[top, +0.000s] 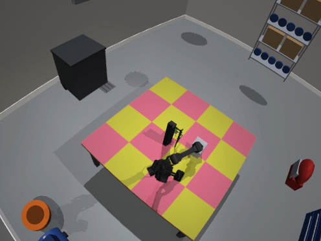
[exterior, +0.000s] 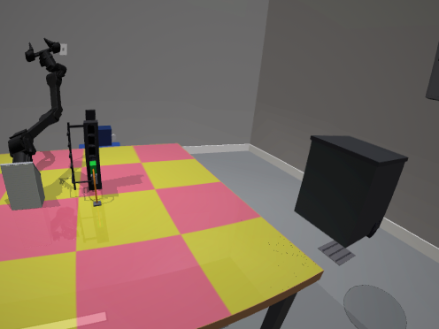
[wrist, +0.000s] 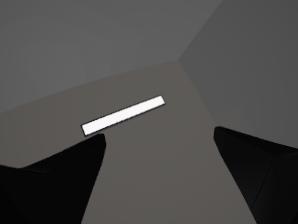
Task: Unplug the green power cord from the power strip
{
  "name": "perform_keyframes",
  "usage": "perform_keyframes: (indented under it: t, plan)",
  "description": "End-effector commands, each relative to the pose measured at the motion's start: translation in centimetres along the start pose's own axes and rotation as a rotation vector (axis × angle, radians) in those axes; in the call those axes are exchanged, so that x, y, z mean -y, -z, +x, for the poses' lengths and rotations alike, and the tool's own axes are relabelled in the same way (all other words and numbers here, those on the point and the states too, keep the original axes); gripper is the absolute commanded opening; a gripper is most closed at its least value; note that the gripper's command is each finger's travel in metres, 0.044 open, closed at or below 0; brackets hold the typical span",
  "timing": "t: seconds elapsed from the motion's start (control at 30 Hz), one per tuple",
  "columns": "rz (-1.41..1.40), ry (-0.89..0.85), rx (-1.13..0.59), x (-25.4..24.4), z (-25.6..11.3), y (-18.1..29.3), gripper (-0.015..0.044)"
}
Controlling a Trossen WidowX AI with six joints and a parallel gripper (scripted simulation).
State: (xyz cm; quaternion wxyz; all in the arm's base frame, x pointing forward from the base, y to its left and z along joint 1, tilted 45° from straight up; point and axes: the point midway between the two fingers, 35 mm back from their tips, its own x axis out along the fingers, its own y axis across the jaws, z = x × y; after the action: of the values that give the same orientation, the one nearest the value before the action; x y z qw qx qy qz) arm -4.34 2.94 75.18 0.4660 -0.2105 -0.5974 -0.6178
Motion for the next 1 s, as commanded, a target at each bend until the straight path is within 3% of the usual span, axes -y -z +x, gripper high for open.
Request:
perform_keyframes:
  t: [0.0, 0.27, 0.6, 0.97]
  plan:
    - [0.001, 0.002, -0.007, 0.1, 0.1, 0.2, 0.0374]
    - [0.030, 0.049, -0.296, 4.1, 2.7, 10.4, 0.0164]
    - [0.055, 0.051, -0.566, 5.8, 2.1, 19.4, 0.0160]
    - [0.115, 0.046, -0.869, 6.3, -1.1, 30.1, 0.0160]
